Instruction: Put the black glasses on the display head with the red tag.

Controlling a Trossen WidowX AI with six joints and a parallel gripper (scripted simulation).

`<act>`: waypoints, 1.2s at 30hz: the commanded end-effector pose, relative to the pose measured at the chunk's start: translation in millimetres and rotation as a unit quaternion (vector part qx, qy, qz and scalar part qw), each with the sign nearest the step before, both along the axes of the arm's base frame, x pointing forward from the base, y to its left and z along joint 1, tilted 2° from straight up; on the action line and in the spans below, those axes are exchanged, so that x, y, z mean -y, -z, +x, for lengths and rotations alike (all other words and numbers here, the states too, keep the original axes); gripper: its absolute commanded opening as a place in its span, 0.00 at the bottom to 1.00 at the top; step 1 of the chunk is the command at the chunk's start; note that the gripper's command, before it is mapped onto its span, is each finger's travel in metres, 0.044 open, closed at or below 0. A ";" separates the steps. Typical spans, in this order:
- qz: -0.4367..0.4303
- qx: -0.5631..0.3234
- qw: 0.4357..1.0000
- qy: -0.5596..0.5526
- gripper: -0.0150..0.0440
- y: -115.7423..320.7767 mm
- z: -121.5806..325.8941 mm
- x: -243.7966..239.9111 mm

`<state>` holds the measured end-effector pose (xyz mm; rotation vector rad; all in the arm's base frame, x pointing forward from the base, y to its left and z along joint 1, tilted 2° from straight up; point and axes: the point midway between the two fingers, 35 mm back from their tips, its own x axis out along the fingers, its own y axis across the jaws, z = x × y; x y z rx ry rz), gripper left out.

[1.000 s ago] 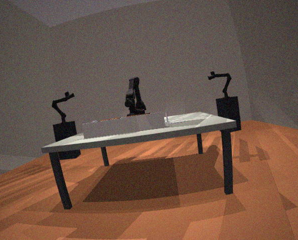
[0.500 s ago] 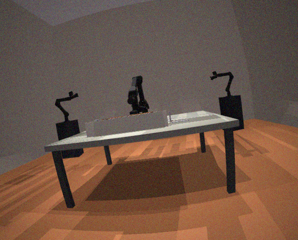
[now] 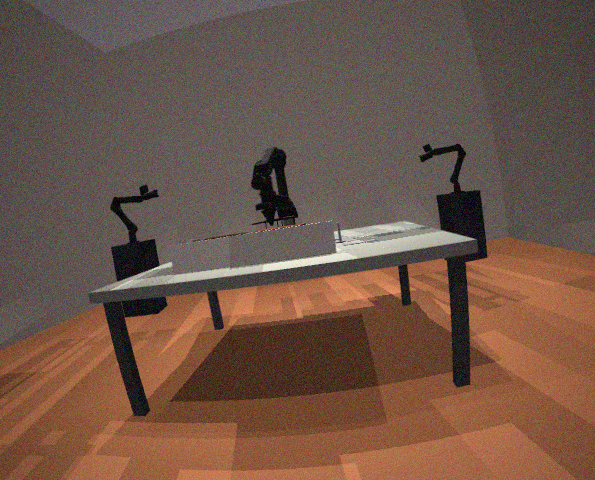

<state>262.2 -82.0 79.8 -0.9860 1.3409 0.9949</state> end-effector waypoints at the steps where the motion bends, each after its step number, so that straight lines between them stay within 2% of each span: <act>1: -0.003 0.001 1.000 0.002 0.25 -7.7 0.0 0.7; 9: -0.002 0.002 1.000 0.002 0.25 -8.2 11.3 -23.2; 36: 0.005 0.004 1.000 0.002 0.25 -9.8 31.7 -160.0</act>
